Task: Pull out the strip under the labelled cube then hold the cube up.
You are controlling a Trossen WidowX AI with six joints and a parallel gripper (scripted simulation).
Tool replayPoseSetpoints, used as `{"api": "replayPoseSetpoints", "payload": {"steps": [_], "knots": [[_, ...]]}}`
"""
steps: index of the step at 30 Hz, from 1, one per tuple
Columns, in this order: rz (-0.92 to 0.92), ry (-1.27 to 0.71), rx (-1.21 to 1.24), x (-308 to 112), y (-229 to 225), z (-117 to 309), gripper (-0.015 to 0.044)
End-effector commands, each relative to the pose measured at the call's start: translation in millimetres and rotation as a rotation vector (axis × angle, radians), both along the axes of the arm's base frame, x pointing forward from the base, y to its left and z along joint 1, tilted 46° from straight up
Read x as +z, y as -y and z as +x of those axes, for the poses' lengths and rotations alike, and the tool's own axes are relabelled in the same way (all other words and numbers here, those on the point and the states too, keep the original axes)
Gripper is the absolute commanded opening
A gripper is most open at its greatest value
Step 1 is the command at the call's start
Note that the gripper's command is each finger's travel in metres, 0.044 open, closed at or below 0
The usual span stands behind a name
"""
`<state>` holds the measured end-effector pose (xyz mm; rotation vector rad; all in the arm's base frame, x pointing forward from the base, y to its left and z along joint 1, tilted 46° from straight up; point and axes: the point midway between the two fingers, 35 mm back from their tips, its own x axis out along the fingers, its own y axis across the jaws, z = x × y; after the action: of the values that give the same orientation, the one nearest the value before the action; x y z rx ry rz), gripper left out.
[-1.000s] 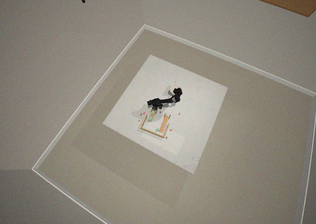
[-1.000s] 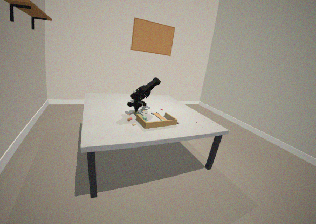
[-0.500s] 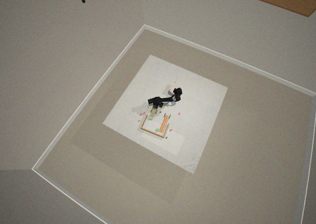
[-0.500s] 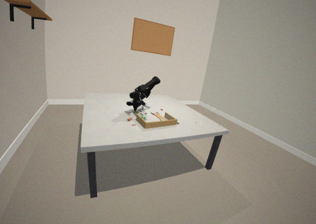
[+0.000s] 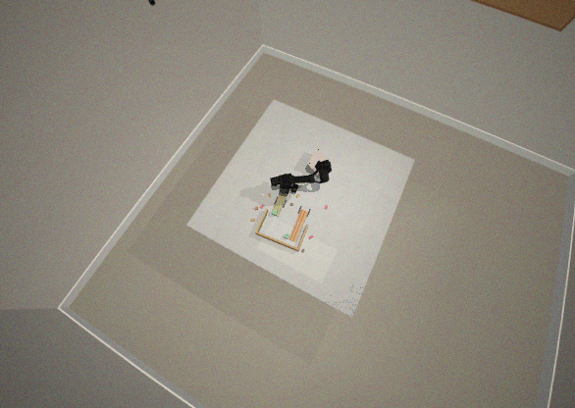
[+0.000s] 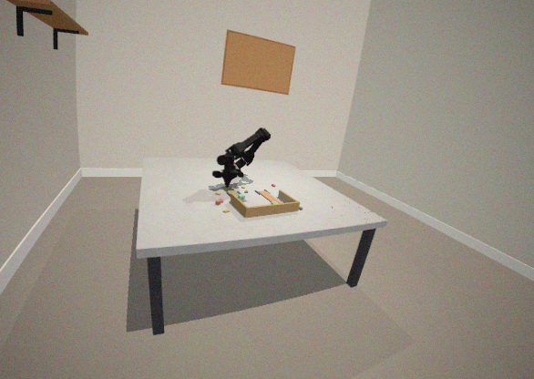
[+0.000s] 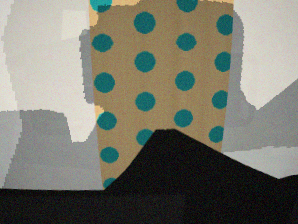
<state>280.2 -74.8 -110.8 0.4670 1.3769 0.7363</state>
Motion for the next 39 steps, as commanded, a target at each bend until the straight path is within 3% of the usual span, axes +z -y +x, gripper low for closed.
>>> {"api": "replayPoseSetpoints", "payload": {"steps": [1, 39], "knots": [[0.004, -0.029, 0.018, -4, -5, -15, 0.0000], [0.003, -0.031, 0.018, -9, 0, -54, 0.0000]]}}
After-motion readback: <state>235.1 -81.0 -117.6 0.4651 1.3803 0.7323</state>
